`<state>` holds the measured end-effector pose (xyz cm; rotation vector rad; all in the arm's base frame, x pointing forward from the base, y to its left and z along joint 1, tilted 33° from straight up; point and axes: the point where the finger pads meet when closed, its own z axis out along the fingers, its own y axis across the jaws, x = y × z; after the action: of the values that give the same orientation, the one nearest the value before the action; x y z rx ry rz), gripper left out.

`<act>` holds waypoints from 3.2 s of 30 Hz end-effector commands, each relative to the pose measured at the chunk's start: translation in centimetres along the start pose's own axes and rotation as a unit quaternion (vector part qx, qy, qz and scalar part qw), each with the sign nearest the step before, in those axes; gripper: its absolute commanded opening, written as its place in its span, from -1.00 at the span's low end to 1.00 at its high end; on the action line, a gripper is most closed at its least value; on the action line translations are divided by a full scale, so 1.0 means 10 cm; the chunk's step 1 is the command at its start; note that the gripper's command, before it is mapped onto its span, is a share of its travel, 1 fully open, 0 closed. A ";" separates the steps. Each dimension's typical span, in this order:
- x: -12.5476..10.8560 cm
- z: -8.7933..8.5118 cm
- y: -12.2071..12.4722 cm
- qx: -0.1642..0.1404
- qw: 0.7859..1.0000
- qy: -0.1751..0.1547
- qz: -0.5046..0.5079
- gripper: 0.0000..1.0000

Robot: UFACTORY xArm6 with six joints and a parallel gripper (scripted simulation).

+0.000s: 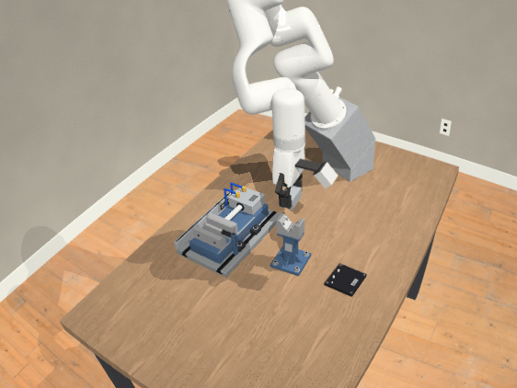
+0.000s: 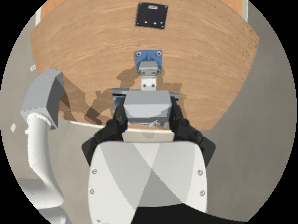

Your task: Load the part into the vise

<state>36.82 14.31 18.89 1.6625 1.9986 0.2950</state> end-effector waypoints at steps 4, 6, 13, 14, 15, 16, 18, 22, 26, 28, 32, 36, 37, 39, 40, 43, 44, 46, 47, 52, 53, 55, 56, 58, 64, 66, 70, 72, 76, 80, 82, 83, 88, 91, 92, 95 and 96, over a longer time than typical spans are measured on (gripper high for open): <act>0.00 -0.01 0.01 -0.001 1.000 0.002 0.000 -1.00; 0.00 -0.01 0.01 -0.001 1.000 0.004 0.000 -1.00; 0.01 0.00 0.01 -0.001 1.000 0.015 0.000 -1.00; 0.01 0.00 0.01 -0.001 1.000 0.017 0.000 -1.00; 0.01 0.00 0.01 -0.001 1.000 0.020 0.000 -1.00; 0.01 0.00 0.00 -0.001 1.000 0.022 0.000 -1.00; 0.01 0.00 0.00 -0.001 1.000 0.022 0.000 -1.00; 0.01 0.00 0.00 -0.001 0.999 0.034 0.000 -1.00; 0.00 0.00 0.00 -0.002 0.999 0.048 0.000 -1.00; 0.00 0.00 0.00 -0.001 0.998 0.056 0.000 -1.00; 0.00 0.00 0.00 -0.002 0.997 0.072 0.000 -1.00; 0.00 0.00 0.00 -0.001 0.997 0.081 0.000 -1.00; 0.00 0.00 0.00 -0.001 0.996 0.085 0.000 -1.00; -0.01 0.00 0.00 -0.001 0.996 0.094 0.000 -1.00; -0.01 0.00 0.00 -0.002 0.995 0.098 0.000 -1.00; -0.01 0.00 0.00 -0.001 0.994 0.112 0.000 -1.00; -0.01 0.00 0.00 -0.001 0.993 0.117 0.000 -1.00; -0.02 0.00 0.00 -0.002 0.992 0.126 0.000 -1.00; -0.02 0.00 0.00 -0.001 0.991 0.131 0.000 -1.00; -0.02 0.00 0.00 -0.002 0.990 0.144 0.000 -1.00; -0.02 0.00 0.00 -0.002 0.989 0.149 0.000 -1.00; -0.02 0.00 0.00 -0.001 0.987 0.158 0.000 -1.00; -0.02 0.00 0.00 -0.001 0.987 0.163 0.000 -1.00; -0.03 0.01 0.00 -0.002 0.985 0.172 0.000 -1.00; -0.03 0.01 0.00 -0.001 0.980 0.200 0.000 -1.00; -0.04 0.01 0.00 -0.001 0.978 0.209 0.000 -1.00; -0.04 0.01 0.00 -0.002 0.976 0.218 0.000 -1.00; -0.04 0.01 0.00 -0.001 0.974 0.227 0.000 -1.00; -0.04 0.01 0.00 -0.001 0.969 0.246 0.000 -1.00; -0.05 0.02 0.00 -0.002 0.964 0.265 0.000 -1.00; -0.05 0.02 0.00 -0.001 0.962 0.274 0.000 -1.00; -0.05 0.02 0.00 -0.001 0.960 0.279 0.000 -1.00; -0.05 0.02 0.00 -0.002 0.956 0.293 0.000 -1.00; -0.06 0.02 0.00 -0.001 0.952 0.306 0.000 -1.00; -0.06 0.02 0.00 -0.001 0.950 0.311 0.000 -1.00; -0.06 0.02 0.00 -0.001 0.946 0.324 0.000 -1.00; -0.06 0.03 0.00 -0.001 0.945 0.328 0.000 -1.00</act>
<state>36.97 13.84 18.82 1.7131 2.4073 0.8795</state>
